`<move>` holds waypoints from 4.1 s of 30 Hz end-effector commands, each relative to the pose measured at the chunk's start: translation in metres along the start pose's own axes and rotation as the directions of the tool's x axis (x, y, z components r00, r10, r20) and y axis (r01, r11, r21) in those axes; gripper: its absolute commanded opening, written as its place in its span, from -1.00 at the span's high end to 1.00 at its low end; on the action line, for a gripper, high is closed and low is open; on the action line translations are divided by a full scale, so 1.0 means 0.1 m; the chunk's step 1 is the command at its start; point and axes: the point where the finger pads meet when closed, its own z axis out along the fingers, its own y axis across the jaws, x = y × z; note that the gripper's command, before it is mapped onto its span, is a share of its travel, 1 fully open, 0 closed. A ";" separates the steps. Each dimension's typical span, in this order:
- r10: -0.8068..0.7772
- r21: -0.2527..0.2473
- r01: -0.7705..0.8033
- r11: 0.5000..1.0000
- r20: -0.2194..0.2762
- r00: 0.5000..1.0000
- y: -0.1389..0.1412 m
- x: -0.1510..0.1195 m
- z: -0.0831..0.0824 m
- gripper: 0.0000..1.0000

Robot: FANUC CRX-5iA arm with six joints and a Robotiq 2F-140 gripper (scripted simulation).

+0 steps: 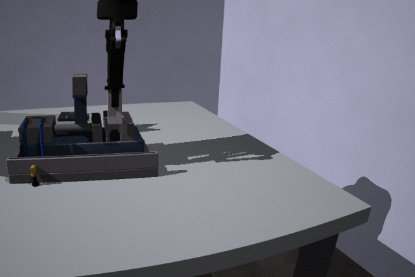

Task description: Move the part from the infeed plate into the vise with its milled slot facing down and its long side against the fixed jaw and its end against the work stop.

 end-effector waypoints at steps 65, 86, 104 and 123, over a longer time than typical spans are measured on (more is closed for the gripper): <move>0.000 0.000 0.000 1.000 0.000 1.000 0.06 0.00 0.00 1.00; 0.000 0.000 0.000 1.000 0.000 1.000 0.11 0.00 0.00 1.00; 0.000 0.000 0.000 1.000 0.000 1.000 0.16 0.00 0.00 1.00; 0.000 0.000 0.000 1.000 0.000 1.000 0.21 0.00 0.00 1.00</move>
